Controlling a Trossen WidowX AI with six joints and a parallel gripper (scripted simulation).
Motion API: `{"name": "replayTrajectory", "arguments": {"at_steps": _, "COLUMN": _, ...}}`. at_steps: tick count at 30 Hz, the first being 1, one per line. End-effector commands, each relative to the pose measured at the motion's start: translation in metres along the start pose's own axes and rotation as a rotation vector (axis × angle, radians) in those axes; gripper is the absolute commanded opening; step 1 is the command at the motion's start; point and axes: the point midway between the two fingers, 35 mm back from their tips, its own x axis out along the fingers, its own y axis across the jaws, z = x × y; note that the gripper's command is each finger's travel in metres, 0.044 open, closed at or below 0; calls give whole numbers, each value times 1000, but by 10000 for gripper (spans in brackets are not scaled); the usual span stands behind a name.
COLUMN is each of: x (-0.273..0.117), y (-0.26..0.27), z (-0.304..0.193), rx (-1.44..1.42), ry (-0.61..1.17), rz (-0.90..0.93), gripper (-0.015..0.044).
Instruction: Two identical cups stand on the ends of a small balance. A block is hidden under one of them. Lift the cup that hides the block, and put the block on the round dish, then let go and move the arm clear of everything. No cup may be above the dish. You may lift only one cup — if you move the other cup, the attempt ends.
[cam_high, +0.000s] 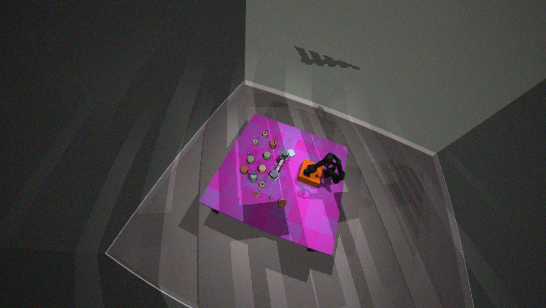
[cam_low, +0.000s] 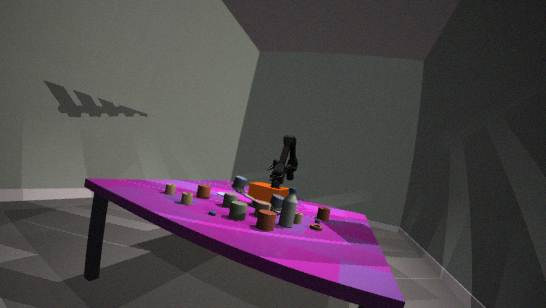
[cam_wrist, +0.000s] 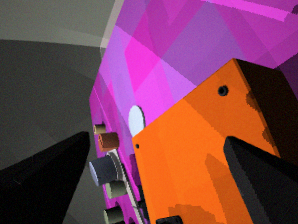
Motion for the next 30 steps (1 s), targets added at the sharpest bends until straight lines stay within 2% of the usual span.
{"name": "replayTrajectory", "arguments": {"at_steps": 1, "x": -1, "y": 0, "z": 0, "rx": 2, "ry": -2, "rz": -2, "gripper": 426}}
{"name": "replayTrajectory", "arguments": {"at_steps": 2, "x": -2, "y": -1, "z": -1, "rx": 8, "ry": -9, "rz": -9, "gripper": 440}}
{"name": "replayTrajectory", "arguments": {"at_steps": 30, "x": -75, "y": -28, "z": -71, "rx": 450, "ry": -394, "rz": -364, "gripper": 440}}
